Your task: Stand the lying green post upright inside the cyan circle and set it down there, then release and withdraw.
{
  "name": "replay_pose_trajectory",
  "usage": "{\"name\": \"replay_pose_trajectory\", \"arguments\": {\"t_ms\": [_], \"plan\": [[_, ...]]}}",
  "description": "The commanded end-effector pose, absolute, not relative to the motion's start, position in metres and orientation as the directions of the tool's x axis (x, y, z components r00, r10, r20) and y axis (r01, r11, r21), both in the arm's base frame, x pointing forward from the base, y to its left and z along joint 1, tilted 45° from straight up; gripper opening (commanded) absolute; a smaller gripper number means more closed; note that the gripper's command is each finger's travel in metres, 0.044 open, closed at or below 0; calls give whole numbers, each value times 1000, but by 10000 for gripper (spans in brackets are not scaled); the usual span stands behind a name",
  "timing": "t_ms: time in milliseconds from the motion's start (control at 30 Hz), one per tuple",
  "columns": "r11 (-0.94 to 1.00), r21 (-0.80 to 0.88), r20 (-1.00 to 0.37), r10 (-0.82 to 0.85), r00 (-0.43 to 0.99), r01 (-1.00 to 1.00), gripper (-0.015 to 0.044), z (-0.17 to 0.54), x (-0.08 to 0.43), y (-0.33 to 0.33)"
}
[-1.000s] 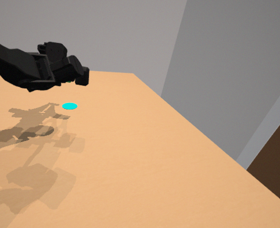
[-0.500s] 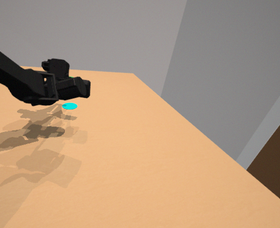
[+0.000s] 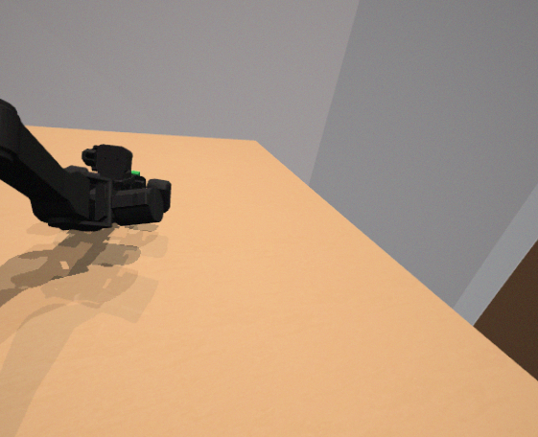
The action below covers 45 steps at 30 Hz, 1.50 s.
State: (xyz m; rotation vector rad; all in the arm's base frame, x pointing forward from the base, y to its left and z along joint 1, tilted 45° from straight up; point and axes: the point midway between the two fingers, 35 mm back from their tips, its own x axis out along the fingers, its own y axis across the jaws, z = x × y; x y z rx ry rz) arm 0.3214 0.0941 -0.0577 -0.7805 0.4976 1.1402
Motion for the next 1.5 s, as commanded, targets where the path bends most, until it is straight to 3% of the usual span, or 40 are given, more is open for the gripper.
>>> {"name": "replay_pose_trajectory", "arguments": {"t_ms": [0,300,800,1300,1467], "plan": [[205,-288,-709,611,352,-935,23,-64,321,90],[205,-288,-709,611,352,-935,23,-64,321,90],[205,-288,-709,611,352,-935,400,-64,321,90],[200,-287,-705,618,348,-937,400,1,314,152],[232,-189,-798,530,286,-954,400,-12,324,160]]}}
